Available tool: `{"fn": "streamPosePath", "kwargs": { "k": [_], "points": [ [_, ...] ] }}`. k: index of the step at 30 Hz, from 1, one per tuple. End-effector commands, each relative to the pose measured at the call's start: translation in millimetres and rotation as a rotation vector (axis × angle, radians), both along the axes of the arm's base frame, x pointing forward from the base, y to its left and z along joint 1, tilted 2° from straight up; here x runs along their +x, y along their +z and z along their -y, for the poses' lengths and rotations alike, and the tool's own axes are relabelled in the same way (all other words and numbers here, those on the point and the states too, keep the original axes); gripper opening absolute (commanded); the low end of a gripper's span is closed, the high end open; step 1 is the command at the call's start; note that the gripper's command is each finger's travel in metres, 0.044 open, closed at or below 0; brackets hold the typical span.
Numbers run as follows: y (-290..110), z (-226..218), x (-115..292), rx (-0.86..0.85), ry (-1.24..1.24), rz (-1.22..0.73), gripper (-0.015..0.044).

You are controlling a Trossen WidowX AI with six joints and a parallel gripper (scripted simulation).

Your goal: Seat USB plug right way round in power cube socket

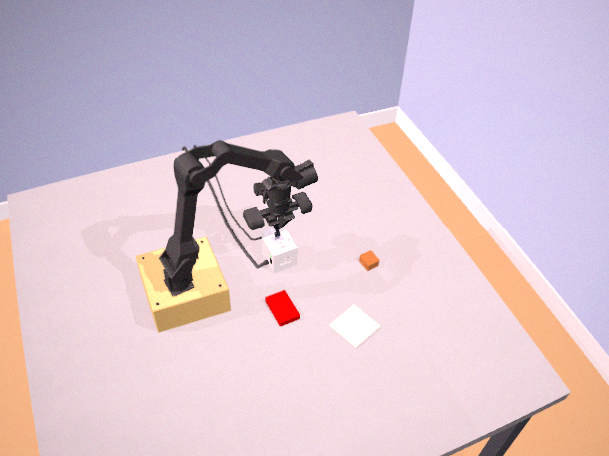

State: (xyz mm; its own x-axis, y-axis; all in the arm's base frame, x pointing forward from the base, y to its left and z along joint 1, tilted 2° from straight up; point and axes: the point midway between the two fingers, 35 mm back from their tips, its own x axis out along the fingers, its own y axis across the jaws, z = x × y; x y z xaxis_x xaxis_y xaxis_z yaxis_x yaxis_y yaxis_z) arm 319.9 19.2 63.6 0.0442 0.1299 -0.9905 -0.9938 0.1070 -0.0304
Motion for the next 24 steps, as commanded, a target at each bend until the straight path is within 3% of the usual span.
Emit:
{"fn": "streamPosePath", "kwargs": {
  "k": [1,24],
  "points": [
    [-1.0,-0.6,-0.1,0.003,0.004,0.0,0.0],
    [-3.8,-0.7,0.0,0.003,0.004,0.0,0.0]
  ]
}}
